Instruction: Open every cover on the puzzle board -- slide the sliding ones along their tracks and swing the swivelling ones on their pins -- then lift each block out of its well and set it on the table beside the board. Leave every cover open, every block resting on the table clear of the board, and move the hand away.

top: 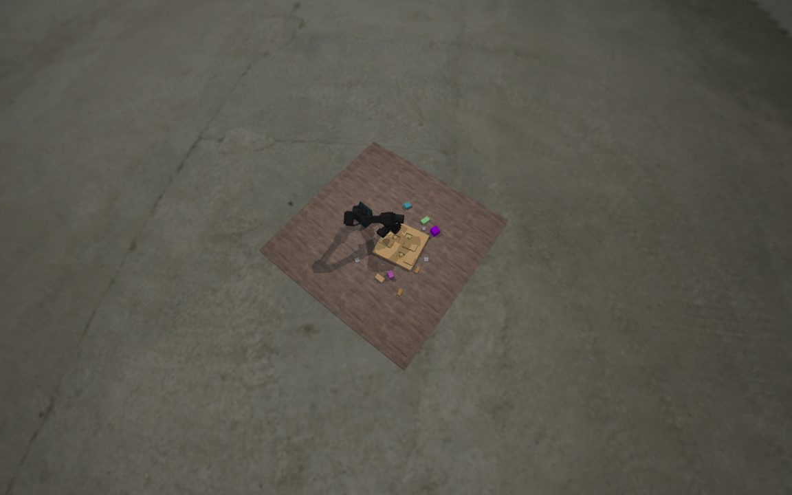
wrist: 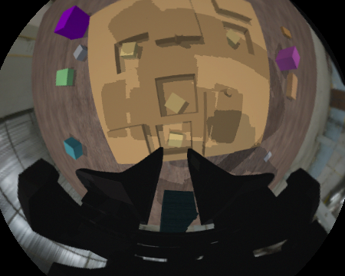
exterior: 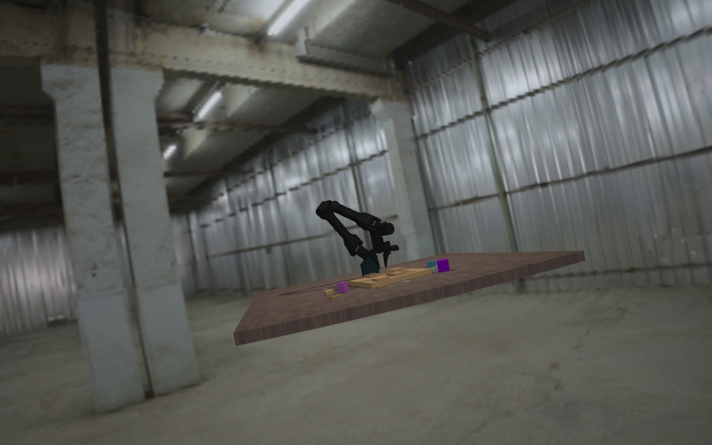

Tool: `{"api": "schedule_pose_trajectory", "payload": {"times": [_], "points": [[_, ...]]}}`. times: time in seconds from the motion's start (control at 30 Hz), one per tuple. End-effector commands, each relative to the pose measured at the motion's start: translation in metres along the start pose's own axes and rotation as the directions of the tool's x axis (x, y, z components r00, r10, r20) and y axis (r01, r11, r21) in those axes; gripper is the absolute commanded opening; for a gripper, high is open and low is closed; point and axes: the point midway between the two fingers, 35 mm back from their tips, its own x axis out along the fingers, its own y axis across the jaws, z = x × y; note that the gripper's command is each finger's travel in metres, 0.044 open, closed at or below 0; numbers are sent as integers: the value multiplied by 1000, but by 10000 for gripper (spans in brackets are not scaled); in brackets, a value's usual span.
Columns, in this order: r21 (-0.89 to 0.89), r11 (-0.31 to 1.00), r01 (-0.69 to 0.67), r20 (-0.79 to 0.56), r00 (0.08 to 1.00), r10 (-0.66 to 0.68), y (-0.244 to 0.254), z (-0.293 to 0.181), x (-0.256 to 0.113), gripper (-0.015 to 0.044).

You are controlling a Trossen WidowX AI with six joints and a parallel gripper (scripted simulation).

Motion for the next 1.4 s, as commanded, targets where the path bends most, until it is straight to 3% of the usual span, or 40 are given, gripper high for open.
{"api": "schedule_pose_trajectory", "payload": {"times": [0.0, 1.37], "points": [[-3, 1000, 2, 3, 1000, -2, 0, 1, 0, 144], [-3, 1000, 4, 3, 1000, -4, -1, 1, 29, 144]]}}
